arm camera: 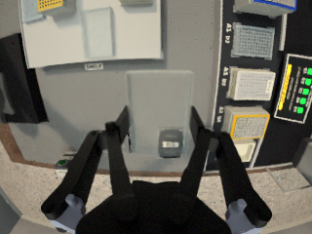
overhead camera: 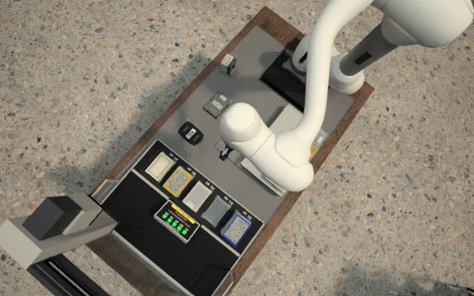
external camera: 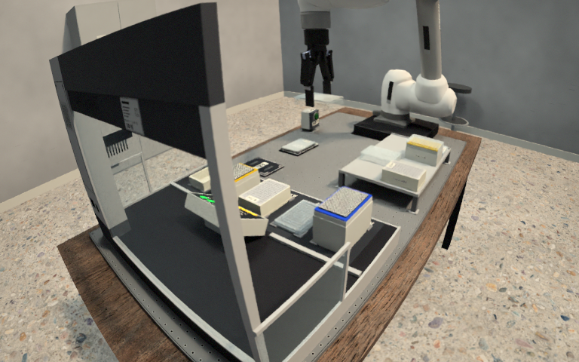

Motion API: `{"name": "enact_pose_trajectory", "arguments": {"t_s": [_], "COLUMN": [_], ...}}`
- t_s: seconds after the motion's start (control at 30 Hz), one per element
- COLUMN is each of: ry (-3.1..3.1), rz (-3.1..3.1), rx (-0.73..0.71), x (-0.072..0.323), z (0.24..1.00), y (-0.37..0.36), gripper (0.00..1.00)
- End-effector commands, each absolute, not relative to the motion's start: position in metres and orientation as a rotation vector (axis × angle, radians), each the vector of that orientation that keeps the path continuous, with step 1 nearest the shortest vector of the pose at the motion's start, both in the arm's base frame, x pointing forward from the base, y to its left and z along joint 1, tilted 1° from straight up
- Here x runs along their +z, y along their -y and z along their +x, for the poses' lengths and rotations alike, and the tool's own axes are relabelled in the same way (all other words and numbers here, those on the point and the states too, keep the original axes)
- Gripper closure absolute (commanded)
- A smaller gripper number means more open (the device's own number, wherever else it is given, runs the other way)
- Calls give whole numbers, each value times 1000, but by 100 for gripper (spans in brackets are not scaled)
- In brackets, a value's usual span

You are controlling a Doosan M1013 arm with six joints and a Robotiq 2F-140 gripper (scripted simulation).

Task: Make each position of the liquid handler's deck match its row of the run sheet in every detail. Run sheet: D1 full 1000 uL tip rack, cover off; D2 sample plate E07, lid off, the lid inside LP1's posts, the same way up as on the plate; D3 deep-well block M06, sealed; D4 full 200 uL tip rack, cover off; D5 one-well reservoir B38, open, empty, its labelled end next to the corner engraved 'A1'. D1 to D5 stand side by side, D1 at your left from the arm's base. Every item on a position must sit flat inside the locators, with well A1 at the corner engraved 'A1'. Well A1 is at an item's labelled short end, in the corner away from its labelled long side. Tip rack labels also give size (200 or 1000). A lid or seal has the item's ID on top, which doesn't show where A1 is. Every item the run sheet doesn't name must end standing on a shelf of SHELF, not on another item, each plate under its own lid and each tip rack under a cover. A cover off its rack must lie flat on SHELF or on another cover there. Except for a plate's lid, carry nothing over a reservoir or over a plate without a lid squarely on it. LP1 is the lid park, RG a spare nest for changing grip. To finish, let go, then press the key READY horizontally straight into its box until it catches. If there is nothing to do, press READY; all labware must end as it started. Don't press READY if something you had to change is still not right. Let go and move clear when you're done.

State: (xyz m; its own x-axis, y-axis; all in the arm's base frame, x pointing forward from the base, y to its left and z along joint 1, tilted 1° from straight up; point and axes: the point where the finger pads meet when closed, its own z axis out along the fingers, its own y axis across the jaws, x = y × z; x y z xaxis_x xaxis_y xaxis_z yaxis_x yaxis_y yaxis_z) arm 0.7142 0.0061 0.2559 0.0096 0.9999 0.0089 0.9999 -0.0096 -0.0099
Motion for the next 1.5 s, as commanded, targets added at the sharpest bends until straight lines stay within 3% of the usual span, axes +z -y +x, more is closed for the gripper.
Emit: {"name": "enact_pose_trajectory", "arguments": {"t_s": [0.0,1.47], "ry": [2202,2202], "rz": [-2223,-2223], "rx": [-2,-1], "x": [257,259], "z": [711,511], "y": [-6,-6], "gripper": [90,90]}}
